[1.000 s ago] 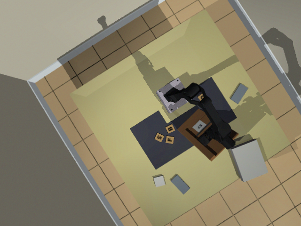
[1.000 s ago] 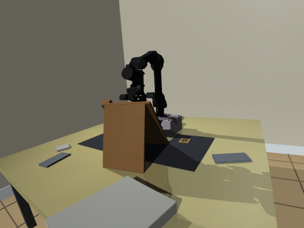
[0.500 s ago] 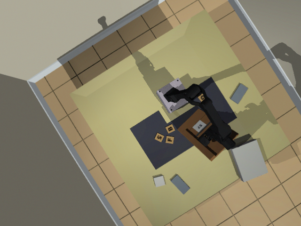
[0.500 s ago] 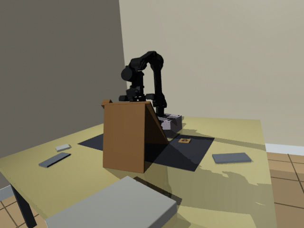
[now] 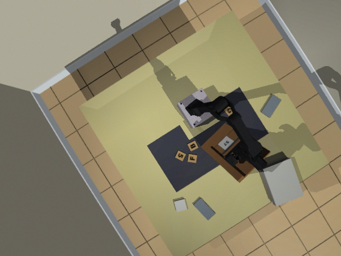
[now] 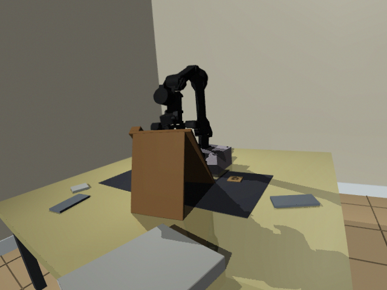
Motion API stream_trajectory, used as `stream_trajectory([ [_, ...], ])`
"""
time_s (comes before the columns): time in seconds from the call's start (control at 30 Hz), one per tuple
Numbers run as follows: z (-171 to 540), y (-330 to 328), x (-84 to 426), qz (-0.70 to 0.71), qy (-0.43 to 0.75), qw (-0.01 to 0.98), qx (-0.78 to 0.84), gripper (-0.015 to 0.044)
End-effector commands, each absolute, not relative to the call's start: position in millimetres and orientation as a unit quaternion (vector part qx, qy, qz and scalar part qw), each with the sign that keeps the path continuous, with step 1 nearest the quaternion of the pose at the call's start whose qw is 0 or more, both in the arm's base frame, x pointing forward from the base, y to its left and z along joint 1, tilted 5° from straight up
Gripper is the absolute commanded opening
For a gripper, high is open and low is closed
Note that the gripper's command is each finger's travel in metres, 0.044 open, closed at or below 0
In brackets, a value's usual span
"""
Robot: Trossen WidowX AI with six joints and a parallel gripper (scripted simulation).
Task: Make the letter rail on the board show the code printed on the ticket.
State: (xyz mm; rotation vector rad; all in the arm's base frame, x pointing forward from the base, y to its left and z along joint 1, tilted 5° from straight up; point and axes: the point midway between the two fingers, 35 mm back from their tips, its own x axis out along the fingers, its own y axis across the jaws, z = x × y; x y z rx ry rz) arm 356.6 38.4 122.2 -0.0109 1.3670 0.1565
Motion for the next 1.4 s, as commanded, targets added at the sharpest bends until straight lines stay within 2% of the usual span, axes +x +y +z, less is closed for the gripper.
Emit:
stream_trajectory([
  [0.0,119.1,38.4,359.0,0.07,0.632,0.771,-0.005,0.0],
  [1.37,115.7,34.5,366.1,0.07,0.632,0.772,-0.005,0.0],
])
